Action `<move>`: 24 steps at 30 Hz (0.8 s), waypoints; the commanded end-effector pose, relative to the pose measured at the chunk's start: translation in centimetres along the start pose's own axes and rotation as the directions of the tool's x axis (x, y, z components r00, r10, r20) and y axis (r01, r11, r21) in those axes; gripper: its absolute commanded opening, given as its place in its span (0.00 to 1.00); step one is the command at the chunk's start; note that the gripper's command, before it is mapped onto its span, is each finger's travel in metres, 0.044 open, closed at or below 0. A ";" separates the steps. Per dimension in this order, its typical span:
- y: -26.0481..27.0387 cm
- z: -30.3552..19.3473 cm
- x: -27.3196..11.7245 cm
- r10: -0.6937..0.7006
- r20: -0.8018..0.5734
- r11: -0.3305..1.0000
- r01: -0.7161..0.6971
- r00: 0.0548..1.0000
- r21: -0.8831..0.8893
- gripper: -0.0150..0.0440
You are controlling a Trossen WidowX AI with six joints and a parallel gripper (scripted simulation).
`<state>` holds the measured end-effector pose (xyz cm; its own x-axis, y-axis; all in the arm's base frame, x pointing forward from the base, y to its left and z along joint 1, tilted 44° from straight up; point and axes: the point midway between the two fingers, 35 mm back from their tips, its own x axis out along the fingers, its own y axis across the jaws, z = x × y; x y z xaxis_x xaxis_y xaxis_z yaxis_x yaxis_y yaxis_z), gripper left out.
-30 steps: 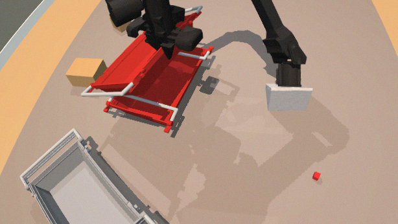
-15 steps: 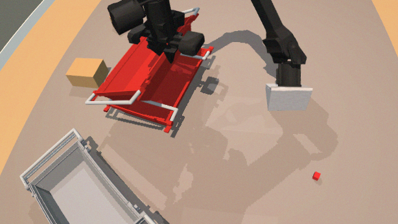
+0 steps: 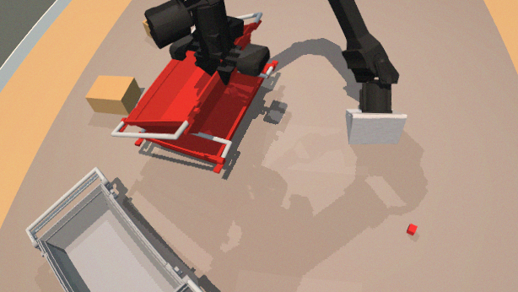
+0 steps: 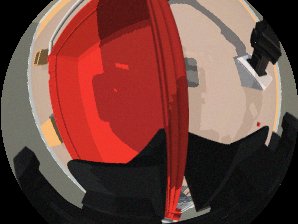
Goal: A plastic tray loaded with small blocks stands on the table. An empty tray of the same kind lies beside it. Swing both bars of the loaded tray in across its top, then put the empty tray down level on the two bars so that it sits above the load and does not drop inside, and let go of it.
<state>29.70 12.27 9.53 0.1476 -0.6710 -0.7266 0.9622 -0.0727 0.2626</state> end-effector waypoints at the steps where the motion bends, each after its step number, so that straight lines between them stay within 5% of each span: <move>1: -0.4 0.1 0.4 -0.012 0.008 1.000 0.012 1.000 -0.015 0.25; 24: -1.2 0.4 1.7 -0.012 0.008 1.000 0.012 1.000 -0.015 0.25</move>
<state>29.17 11.56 8.72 0.1603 -0.6722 -0.7228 0.9620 -0.0577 0.2670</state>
